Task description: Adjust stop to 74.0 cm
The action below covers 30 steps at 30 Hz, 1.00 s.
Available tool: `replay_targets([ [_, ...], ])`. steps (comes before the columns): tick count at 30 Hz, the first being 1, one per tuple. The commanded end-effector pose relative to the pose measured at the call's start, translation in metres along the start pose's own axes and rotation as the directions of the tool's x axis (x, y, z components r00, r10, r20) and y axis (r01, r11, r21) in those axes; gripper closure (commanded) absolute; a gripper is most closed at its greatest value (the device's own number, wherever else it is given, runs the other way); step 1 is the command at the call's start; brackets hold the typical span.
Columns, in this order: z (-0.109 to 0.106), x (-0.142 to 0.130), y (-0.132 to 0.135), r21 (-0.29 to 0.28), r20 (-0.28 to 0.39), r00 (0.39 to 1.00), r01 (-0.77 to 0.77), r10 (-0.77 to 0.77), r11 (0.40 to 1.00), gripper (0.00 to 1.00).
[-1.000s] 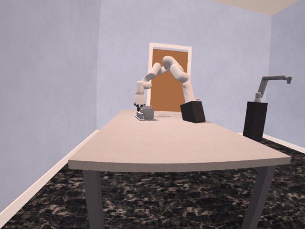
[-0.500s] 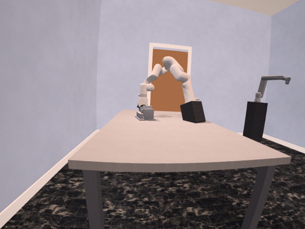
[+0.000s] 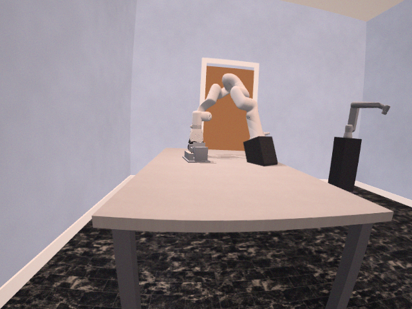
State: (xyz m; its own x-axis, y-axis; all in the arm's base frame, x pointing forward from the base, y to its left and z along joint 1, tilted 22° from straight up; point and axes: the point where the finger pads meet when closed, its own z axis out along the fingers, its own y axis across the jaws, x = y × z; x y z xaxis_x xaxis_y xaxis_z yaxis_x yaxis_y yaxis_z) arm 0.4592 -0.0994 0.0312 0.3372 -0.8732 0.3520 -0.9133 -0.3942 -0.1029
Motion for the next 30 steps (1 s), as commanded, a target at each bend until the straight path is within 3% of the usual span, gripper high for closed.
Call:
replay_targets([
  [1,-0.006,0.0,0.002,0.0,0.0,1.0,0.001,-0.001,1.0,0.94],
  [30,-0.035,0.0,0.0,0.0,0.0,1.0,0.001,-0.001,1.0,0.94],
])
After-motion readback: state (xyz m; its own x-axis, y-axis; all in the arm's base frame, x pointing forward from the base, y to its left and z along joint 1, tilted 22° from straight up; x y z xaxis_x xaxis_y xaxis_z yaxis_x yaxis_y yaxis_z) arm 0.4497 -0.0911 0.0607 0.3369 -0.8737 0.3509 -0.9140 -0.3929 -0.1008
